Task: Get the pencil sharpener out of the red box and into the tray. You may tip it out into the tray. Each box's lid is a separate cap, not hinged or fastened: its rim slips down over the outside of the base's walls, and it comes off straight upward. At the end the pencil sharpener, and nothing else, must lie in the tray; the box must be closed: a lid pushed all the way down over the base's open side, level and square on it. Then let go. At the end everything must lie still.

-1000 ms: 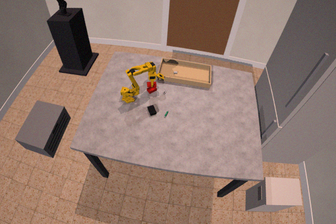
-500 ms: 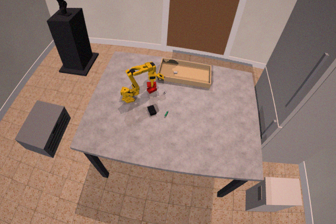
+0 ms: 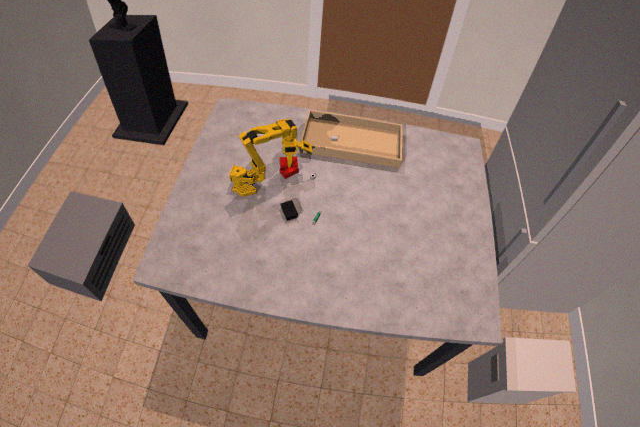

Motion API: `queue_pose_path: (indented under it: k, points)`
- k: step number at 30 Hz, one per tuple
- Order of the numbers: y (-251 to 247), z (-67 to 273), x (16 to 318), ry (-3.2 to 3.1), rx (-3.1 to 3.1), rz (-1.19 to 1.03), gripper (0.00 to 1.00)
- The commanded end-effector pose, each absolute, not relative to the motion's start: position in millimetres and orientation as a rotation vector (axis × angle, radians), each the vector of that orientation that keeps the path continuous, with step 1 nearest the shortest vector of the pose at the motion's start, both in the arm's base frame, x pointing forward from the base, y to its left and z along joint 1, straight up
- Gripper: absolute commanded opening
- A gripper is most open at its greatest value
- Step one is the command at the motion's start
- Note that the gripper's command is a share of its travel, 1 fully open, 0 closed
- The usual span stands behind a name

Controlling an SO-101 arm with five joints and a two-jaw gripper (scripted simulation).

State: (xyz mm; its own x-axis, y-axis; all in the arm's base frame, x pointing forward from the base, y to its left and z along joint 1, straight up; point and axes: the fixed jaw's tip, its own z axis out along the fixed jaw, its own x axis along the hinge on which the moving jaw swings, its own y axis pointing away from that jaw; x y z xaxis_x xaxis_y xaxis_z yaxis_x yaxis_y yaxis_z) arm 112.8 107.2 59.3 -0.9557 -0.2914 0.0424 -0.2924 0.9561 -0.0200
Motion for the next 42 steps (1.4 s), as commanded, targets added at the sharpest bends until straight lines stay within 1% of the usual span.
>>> queue_pose_path:
  k: [1,26,42]
  points:
    - [111.6,61.3,115.1,-3.103,0.494,0.000,0.24]
    - [111.3,40.0,114.8,-3.103,0.494,0.000,0.24]
    - [111.0,36.6,114.5,-3.103,0.494,0.000,0.24]
